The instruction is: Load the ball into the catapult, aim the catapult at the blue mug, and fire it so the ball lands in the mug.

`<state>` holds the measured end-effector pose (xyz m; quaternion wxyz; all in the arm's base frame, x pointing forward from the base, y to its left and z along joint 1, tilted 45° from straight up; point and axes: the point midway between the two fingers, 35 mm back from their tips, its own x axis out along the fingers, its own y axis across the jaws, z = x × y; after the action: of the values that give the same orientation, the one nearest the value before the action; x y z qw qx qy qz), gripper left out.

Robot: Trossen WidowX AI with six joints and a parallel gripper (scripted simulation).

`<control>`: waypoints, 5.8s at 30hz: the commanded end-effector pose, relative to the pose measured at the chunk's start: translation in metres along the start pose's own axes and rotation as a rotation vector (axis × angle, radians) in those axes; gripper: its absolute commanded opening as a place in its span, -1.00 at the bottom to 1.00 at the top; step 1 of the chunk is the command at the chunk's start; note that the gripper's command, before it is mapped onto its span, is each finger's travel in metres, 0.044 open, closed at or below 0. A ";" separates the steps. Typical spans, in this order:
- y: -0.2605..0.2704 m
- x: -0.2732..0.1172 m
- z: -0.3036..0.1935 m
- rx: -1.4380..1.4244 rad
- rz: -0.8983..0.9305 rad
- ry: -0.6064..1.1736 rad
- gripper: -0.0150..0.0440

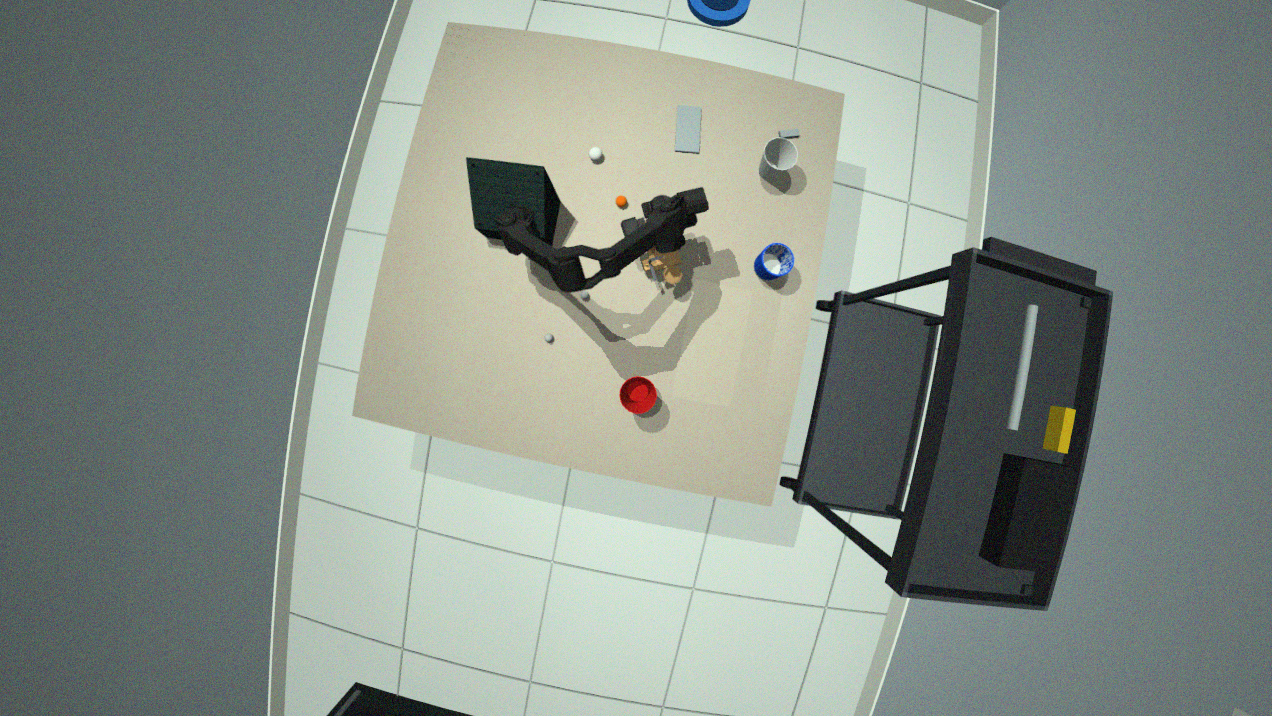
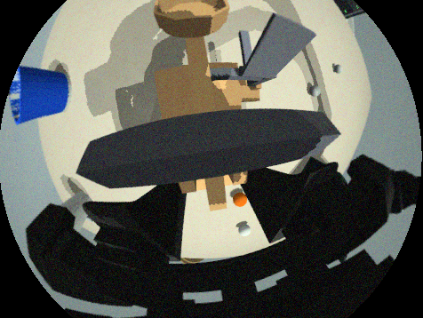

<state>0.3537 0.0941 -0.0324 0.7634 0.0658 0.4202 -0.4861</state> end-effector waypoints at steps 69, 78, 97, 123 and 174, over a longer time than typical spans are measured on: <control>0.011 -0.042 0.000 -0.004 0.021 0.002 1.00; 0.010 -0.044 -0.001 -0.308 0.020 -0.001 1.00; 0.009 -0.046 -0.001 -0.965 0.018 -0.007 1.00; 0.008 -0.050 -0.002 -1.862 0.013 -0.015 1.00; 0.007 -0.005 -0.002 -3.119 -0.004 -0.021 1.00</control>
<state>0.3567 0.1041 -0.0292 0.0818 -0.7642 0.4896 0.4119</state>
